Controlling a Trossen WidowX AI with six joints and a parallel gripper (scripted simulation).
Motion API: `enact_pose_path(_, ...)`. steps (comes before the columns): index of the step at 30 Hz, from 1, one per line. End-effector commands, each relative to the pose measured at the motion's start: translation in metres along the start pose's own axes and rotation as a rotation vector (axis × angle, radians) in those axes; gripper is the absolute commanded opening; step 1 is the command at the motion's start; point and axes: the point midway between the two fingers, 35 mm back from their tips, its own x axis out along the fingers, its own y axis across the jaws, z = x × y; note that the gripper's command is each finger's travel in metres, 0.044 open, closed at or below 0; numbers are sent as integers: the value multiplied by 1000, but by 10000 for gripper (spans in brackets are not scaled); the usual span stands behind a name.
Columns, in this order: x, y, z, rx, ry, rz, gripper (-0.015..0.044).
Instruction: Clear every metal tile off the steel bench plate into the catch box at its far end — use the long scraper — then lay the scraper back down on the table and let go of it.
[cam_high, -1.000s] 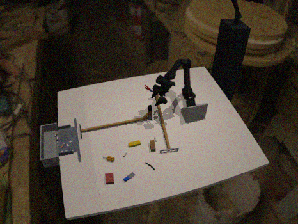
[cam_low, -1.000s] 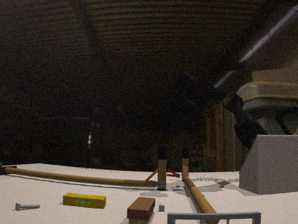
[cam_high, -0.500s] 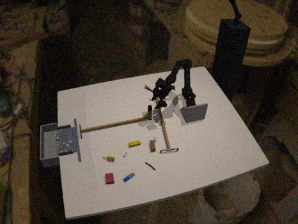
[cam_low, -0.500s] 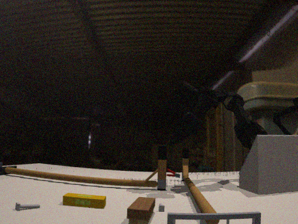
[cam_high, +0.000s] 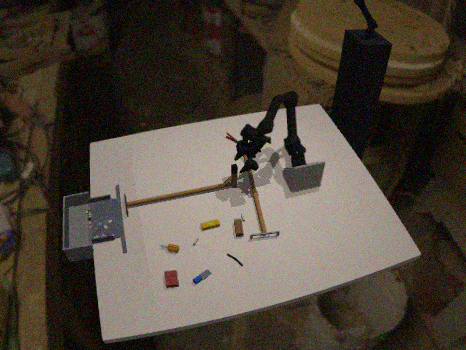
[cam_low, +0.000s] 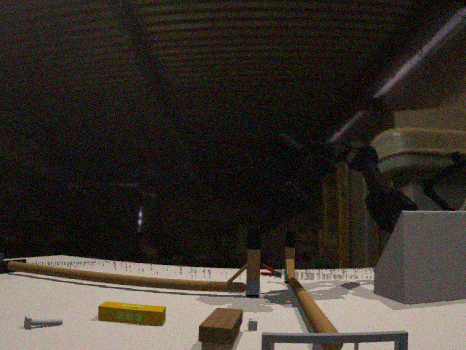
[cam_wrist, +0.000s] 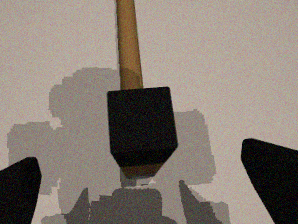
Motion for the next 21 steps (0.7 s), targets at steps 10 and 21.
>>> enact_pose_path(10, 21, 1, 1, -4, 1, 6, 440)
enact_pose_path(21, 39, 1, 1, -4, -1, 4, 440)
